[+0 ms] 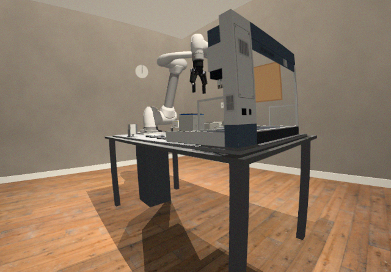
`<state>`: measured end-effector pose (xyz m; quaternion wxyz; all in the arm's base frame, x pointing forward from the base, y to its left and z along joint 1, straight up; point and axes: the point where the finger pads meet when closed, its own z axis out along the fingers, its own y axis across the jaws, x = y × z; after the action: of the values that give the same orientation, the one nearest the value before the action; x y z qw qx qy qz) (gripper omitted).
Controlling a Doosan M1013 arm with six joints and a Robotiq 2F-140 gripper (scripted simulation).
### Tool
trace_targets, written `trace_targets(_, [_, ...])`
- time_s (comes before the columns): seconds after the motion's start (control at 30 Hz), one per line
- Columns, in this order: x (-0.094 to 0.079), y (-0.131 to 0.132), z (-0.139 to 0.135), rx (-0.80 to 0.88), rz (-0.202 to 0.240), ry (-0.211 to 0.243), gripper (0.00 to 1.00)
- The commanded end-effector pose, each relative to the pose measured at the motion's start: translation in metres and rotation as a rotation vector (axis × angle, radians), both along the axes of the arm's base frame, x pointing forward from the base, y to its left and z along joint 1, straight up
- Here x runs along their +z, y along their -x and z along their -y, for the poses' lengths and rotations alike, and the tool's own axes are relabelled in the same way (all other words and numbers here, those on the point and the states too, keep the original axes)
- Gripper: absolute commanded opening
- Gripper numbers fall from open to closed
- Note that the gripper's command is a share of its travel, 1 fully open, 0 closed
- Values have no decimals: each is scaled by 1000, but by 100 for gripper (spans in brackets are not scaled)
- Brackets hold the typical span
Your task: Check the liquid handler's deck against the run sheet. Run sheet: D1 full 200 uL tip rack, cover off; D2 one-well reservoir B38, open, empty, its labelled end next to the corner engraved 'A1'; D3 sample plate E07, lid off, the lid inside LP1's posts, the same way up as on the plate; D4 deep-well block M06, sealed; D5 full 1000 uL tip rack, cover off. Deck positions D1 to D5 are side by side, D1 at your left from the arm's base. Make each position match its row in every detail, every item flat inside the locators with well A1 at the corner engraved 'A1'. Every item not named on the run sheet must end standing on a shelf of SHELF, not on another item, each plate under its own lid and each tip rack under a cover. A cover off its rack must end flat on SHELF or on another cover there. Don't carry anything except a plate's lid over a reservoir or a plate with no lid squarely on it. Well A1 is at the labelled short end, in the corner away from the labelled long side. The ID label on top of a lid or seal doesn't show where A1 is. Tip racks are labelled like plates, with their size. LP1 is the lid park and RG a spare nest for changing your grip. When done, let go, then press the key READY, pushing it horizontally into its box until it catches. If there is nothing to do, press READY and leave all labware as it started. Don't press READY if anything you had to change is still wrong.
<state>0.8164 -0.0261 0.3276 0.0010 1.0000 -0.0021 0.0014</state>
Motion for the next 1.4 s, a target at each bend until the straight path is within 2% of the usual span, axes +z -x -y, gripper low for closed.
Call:
trace_targets(0.0, [1, 0, 5, 1, 2, -1, 66])
trace_targets(0.1, [1, 0, 19, 1, 2, -1, 66])
trace_targets(0.17, [1, 0, 19, 1, 2, -1, 66])
trace_targets(0.47, [1, 0, 64, -1, 2, 0, 66])
trace_targets(0.53, [1, 0, 64, -1, 2, 0, 66])
trace_targets(0.9, [2, 1, 118, -1, 2, 0, 66])
trace_targets(1.1, [2, 1, 128, 1, 2, 0, 66])
trace_targets(1.37, [2, 2, 168, 1, 2, 0, 66])
